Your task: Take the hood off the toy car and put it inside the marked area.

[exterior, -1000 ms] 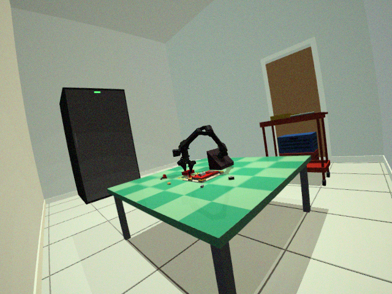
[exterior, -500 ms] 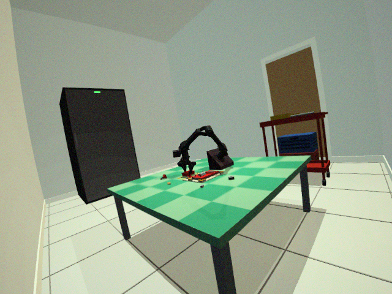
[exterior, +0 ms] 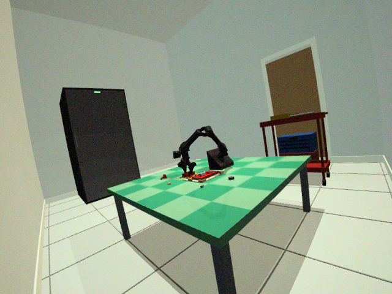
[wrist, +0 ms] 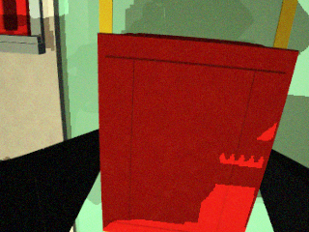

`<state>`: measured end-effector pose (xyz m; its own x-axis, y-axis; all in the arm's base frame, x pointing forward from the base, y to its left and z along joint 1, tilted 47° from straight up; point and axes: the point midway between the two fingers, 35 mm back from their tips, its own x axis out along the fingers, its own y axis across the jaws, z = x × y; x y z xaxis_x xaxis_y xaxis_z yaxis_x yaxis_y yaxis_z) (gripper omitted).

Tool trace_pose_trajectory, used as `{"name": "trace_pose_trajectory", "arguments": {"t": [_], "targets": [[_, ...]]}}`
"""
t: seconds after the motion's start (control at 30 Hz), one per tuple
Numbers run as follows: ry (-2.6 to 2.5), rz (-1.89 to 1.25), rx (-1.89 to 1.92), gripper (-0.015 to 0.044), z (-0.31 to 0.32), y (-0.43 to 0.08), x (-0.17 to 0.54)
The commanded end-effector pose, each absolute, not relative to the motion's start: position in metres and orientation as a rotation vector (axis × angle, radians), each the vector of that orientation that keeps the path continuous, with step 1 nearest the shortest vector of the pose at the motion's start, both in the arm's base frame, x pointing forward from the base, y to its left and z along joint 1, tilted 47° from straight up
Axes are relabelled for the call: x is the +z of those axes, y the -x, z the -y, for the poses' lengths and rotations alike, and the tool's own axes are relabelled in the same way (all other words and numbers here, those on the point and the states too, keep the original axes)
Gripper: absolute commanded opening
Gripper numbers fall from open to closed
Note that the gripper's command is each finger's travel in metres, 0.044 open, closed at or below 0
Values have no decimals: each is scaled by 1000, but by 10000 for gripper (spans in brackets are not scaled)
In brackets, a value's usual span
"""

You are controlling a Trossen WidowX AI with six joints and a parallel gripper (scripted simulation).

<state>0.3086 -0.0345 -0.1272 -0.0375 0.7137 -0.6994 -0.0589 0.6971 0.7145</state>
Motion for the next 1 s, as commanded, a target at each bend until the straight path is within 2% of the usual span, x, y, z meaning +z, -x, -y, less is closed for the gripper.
{"name": "trace_pose_trajectory", "arguments": {"t": [0.0, 0.53, 0.8, 0.97], "targets": [[-568, -1491, 679, 26, 35, -309, -127], [-568, -1491, 679, 440, 36, -309, -126], [-573, -1488, 681, 440, 86, -311, -79], [-573, -1488, 681, 440, 87, -311, -78]]}}
